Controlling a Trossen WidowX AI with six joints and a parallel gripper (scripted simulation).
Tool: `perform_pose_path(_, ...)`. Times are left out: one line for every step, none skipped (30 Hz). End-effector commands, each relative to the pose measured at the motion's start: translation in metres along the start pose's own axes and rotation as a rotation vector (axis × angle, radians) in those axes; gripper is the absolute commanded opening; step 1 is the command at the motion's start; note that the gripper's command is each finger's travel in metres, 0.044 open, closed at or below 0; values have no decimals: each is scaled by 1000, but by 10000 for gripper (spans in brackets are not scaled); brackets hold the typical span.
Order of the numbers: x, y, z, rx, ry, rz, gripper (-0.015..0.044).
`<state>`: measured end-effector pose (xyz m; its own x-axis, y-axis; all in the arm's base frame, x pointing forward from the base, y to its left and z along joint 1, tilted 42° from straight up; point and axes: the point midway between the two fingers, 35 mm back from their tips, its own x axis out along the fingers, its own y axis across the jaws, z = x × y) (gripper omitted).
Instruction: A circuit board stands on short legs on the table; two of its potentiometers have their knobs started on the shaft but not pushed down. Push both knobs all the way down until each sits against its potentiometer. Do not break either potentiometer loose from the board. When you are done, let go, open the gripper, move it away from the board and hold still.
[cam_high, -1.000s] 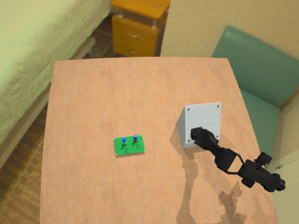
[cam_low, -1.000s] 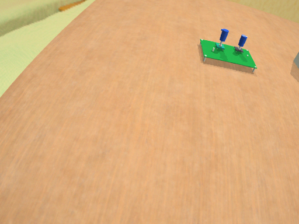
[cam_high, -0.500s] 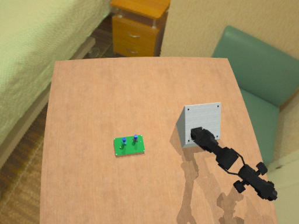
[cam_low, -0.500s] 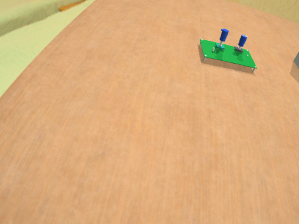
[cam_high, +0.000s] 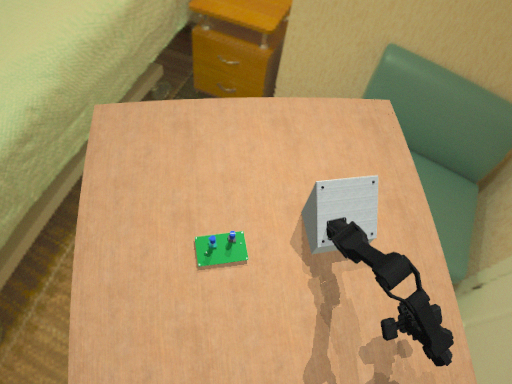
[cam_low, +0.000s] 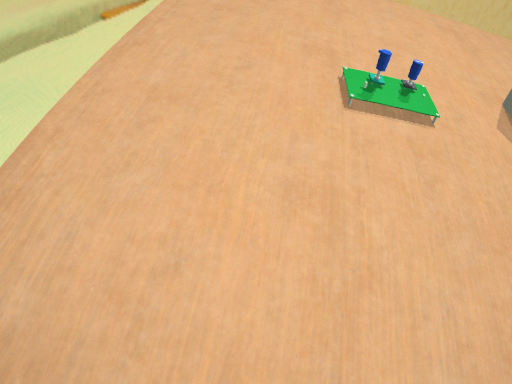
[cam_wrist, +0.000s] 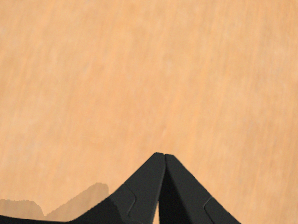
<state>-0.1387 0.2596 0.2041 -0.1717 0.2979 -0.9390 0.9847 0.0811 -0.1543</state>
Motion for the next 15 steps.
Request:
perform_pose_path(4,18,-9,123,4,16,0)
perform_pose_path(4,23,-11,153,7,20,0)
perform_pose_path(4,27,-14,183,11,24,0)
perform_pose_path(5,32,-16,212,14,29,0)
perform_pose_path(5,37,-18,242,17,33,0)
perform_pose_path(5,42,-19,272,21,37,0)
perform_pose_path(5,47,-21,302,24,41,0)
perform_pose_path(5,52,-23,332,28,45,0)
perform_pose_path(5,57,-25,362,32,49,0)
perform_pose_path(5,62,-26,392,35,54,0)
perform_pose_path(5,68,-28,422,39,58,0)
perform_pose_path(5,73,-29,452,43,62,0)
perform_pose_path(5,78,-30,482,47,65,0)
perform_pose_path(5,83,-32,511,51,69,0)
perform_pose_path(5,89,-33,541,55,73,0)
